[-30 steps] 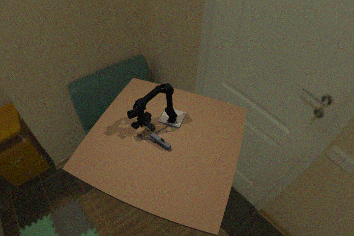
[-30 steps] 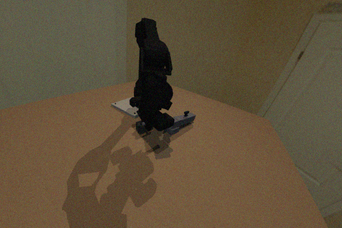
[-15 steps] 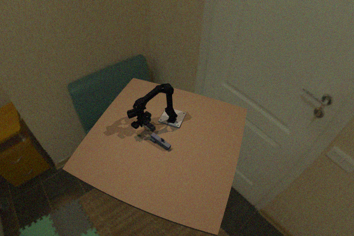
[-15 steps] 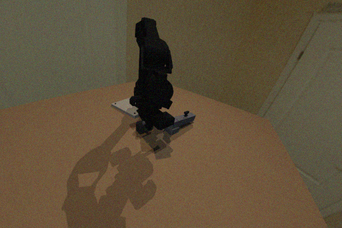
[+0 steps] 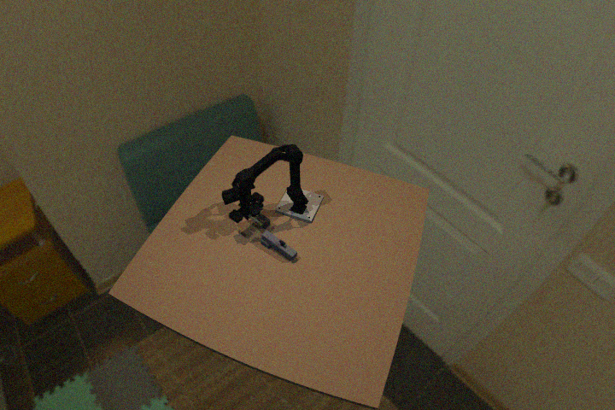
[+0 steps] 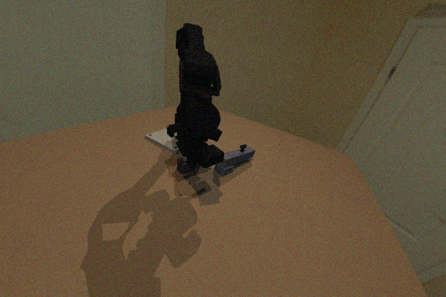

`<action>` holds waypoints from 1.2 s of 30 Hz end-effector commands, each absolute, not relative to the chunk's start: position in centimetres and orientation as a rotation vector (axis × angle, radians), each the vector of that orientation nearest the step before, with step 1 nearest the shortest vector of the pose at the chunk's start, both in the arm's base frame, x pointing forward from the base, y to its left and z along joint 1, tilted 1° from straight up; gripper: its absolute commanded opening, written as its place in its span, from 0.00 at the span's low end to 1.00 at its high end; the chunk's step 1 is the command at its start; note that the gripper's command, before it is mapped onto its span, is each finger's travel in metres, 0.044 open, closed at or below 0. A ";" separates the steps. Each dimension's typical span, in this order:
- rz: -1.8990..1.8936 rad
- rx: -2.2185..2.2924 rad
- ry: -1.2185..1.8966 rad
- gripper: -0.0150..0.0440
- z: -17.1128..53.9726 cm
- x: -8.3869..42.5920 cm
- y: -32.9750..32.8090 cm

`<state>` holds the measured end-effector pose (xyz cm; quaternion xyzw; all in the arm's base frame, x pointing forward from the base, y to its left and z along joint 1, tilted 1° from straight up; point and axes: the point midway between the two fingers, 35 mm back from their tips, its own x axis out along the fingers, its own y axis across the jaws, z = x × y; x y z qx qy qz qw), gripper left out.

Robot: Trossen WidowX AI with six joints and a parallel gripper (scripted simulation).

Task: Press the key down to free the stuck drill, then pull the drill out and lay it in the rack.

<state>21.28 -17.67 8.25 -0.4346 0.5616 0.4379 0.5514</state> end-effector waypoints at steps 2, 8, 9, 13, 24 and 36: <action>1.028 -1.038 1.329 0.25 8.2 20.4 -17.7; 1.029 -1.037 1.330 0.25 7.8 19.3 -17.6; 1.029 -1.037 1.330 0.25 7.8 19.1 -17.6; 1.029 -1.037 1.330 0.25 7.6 18.5 -17.5; 1.030 -1.037 1.331 0.25 7.4 16.6 -17.5; 1.031 -1.036 1.333 0.25 7.6 14.7 -17.7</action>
